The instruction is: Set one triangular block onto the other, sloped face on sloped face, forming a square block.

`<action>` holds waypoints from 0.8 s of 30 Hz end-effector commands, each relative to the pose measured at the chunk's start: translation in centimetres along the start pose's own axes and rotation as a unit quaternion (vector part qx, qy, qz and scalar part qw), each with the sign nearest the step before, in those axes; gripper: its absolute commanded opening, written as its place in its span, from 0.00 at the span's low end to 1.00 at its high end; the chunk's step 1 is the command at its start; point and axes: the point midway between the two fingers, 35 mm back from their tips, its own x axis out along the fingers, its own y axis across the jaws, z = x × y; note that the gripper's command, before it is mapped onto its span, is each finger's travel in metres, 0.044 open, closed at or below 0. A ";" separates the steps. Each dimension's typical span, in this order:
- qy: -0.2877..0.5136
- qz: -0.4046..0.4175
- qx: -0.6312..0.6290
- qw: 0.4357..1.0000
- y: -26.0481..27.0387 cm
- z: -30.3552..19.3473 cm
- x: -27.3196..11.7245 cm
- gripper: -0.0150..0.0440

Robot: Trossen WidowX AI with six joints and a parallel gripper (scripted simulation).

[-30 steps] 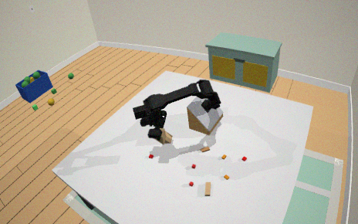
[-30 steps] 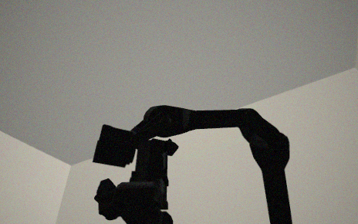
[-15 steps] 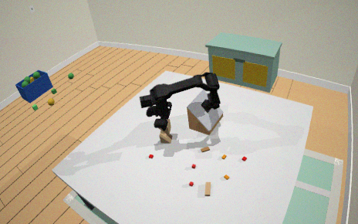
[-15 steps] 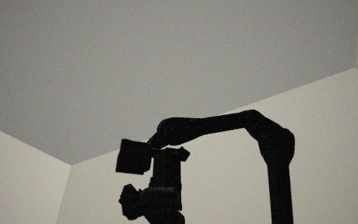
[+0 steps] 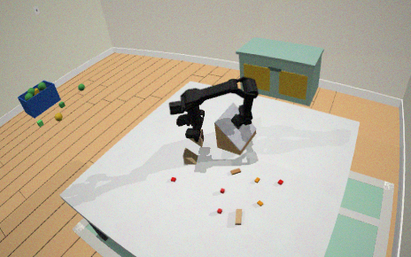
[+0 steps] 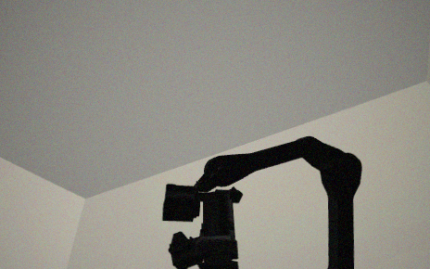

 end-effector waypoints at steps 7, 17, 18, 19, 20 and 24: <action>0.000 -0.002 -0.004 1.000 -0.6 0.5 2.1 0.25; 0.001 -0.001 -0.005 1.000 -0.6 2.2 6.5 0.25; 0.001 -0.001 -0.005 1.000 -0.6 2.3 6.9 0.25; 0.001 -0.001 -0.005 1.000 -0.6 2.4 7.3 0.25; 0.001 -0.001 -0.005 1.000 -0.6 2.5 7.5 0.25; 0.001 -0.001 -0.005 1.000 -0.6 2.5 7.6 0.25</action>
